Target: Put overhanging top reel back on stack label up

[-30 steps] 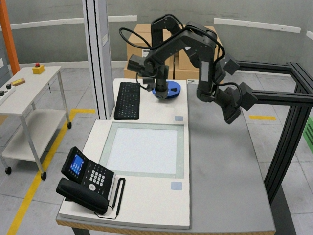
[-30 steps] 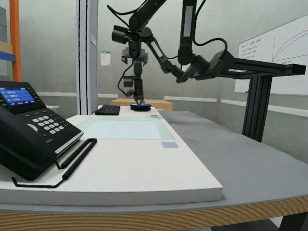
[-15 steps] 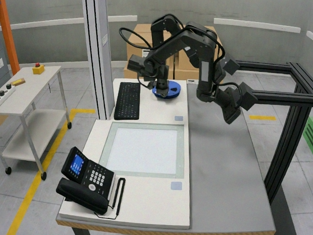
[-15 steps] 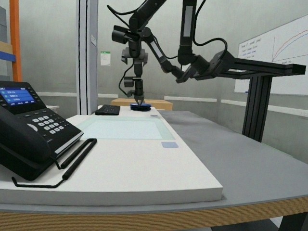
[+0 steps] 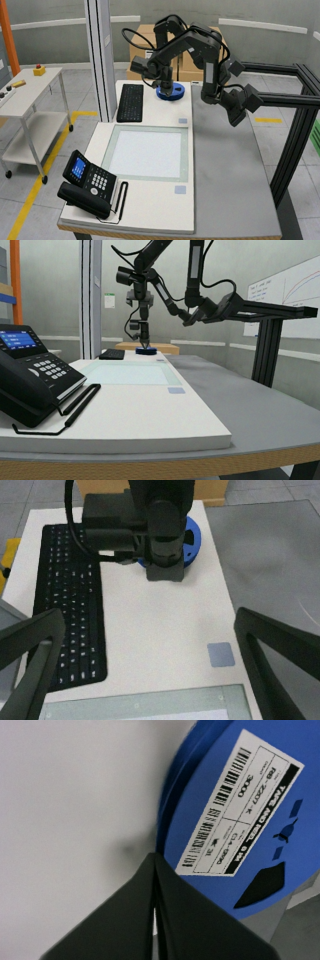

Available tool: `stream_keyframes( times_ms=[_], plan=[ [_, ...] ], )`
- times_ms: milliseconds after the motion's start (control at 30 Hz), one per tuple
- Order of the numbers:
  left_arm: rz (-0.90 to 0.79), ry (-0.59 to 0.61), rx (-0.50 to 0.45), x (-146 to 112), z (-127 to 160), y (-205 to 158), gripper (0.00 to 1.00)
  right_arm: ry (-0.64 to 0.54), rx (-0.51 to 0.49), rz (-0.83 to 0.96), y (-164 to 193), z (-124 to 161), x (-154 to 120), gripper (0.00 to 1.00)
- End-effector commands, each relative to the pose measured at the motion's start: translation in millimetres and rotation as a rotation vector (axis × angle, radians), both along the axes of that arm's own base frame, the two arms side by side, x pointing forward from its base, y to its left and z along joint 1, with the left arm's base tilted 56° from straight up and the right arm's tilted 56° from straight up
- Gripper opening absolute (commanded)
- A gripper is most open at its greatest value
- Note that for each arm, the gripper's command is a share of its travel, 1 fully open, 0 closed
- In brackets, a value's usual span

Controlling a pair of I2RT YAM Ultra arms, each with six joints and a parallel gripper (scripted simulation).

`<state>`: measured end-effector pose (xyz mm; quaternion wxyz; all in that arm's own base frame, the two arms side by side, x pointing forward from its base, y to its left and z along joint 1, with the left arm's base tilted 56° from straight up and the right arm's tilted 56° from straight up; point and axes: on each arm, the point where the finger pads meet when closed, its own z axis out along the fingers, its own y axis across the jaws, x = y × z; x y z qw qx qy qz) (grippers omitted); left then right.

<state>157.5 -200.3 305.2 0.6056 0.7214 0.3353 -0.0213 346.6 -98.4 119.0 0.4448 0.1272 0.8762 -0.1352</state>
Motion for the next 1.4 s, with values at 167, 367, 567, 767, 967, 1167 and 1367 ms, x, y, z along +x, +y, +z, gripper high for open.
stream_keyframes(
  times_ms=[167,367,567,767,967,1167,1367],
  plan=[
    [-0.022,0.002,0.009,-11,-5,0,1.00,-0.017,-0.001,0.014,-17,1,3,0.00],
    [-0.023,0.002,0.010,-11,-5,0,1.00,-0.014,-0.001,0.015,-18,0,3,0.00],
    [-0.023,0.002,0.010,-11,-5,0,1.00,-0.016,0.001,0.013,-18,0,3,0.00],
    [-0.023,0.002,0.010,-11,-5,0,1.00,-0.018,-0.002,0.013,-19,1,3,0.00],
    [-0.063,0.039,-0.002,-9,0,-10,1.00,-0.011,0.000,0.014,-26,-3,1,0.00],
    [-0.074,0.061,-0.013,-2,3,-20,1.00,-0.017,-0.002,0.013,-27,-1,1,0.00],
    [-0.075,0.083,-0.017,3,3,-26,1.00,-0.018,0.001,0.012,-27,-1,1,0.00]
  ],
)
